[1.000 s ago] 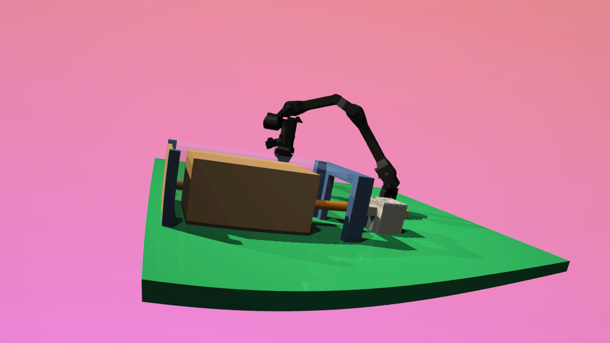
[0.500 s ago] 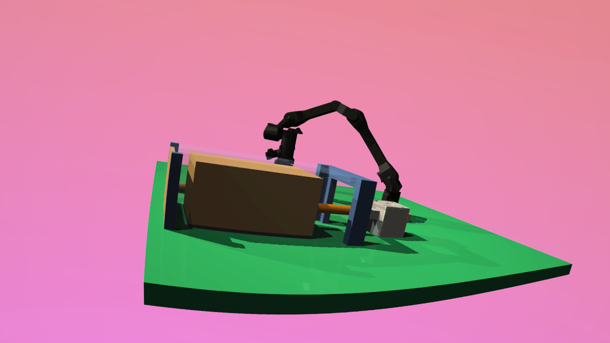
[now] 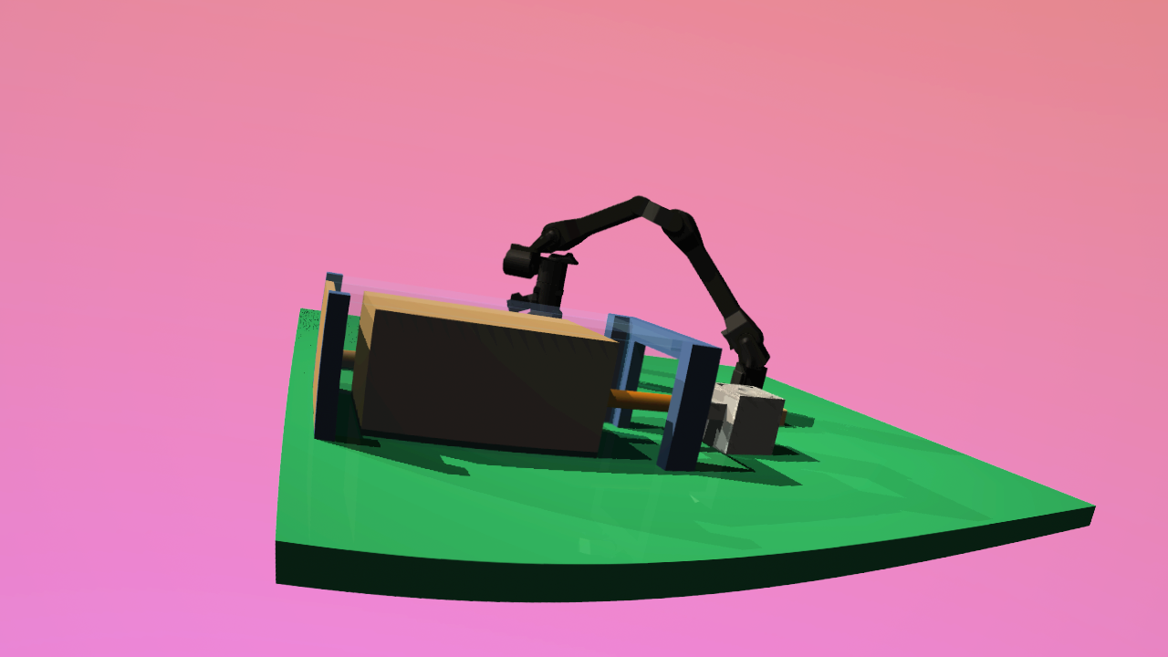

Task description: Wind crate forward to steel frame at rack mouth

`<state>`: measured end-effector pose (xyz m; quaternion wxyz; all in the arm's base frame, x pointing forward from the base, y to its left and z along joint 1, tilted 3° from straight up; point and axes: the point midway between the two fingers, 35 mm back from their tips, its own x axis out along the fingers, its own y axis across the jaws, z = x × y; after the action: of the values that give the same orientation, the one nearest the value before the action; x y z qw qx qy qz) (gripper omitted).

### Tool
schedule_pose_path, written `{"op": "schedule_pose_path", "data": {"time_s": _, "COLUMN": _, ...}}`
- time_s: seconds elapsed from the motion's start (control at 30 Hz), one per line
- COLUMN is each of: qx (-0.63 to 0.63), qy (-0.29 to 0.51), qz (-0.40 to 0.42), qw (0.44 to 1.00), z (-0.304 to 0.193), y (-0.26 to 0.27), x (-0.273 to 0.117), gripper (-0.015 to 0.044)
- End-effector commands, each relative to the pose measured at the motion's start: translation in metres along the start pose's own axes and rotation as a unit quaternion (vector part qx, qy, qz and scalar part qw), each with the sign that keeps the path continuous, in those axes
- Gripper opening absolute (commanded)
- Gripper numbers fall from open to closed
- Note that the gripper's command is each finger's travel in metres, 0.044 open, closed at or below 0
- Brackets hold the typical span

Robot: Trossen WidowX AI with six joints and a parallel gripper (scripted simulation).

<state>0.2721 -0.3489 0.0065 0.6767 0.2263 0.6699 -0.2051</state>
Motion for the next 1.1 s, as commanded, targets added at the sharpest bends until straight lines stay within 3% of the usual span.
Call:
{"op": "schedule_pose_path", "data": {"time_s": 0.0, "qx": 0.0, "qy": -0.001, "qz": 0.0, "qw": 1.0, "z": 0.0, "y": 0.0, "x": -0.001, "gripper": 0.0335}}
{"op": "schedule_pose_path", "data": {"time_s": 0.3, "qx": 0.0, "qy": -0.001, "qz": 0.0, "qw": 1.0, "z": 0.0, "y": 0.0, "x": -0.001, "gripper": 0.0099}}
{"op": "schedule_pose_path", "data": {"time_s": 0.63, "qx": 0.0, "qy": -0.001, "qz": 0.0, "qw": 1.0, "z": 0.0, "y": 0.0, "x": -0.001, "gripper": 0.0032}}
{"op": "schedule_pose_path", "data": {"time_s": 0.67, "qx": 0.0, "qy": -0.001, "qz": 0.0, "qw": 1.0, "z": 0.0, "y": 0.0, "x": -0.001, "gripper": 0.0006}}
{"op": "schedule_pose_path", "data": {"time_s": 0.83, "qx": 0.0, "qy": -0.001, "qz": 0.0, "qw": 1.0, "z": -0.001, "y": 0.0, "x": -0.004, "gripper": 0.0}}
{"op": "schedule_pose_path", "data": {"time_s": 1.07, "qx": 0.0, "qy": 0.001, "qz": 0.003, "qw": 1.0, "z": -0.052, "y": 0.015, "x": -0.091, "gripper": 0.0}}
